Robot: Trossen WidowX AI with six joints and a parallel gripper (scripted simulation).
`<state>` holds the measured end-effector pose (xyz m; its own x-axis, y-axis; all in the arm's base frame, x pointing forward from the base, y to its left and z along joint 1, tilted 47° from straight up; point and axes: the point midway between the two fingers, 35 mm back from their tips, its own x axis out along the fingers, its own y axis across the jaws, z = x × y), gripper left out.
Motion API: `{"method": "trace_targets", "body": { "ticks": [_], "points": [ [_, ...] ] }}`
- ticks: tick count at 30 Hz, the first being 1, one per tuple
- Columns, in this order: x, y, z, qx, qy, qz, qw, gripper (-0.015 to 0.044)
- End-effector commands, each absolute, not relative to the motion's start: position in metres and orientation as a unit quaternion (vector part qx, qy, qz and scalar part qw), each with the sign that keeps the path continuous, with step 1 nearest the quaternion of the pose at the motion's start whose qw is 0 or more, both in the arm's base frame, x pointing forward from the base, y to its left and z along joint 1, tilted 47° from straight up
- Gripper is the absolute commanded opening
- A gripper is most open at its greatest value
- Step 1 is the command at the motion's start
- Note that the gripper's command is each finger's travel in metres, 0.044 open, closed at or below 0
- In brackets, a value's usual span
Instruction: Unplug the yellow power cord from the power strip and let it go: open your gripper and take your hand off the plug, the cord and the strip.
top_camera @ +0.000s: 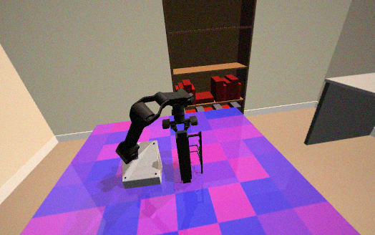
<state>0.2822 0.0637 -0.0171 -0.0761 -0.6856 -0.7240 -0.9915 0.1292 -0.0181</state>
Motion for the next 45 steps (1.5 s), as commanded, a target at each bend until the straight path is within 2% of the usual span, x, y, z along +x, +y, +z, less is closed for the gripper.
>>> {"method": "trace_targets", "body": {
  "ticks": [1,45],
  "points": [
    [0.278,0.057,-0.011,-0.617,0.692,0.253,0.278,0.0160],
    [0.274,0.021,0.010,-0.617,0.692,0.252,0.277,0.0160]
  ]
}}
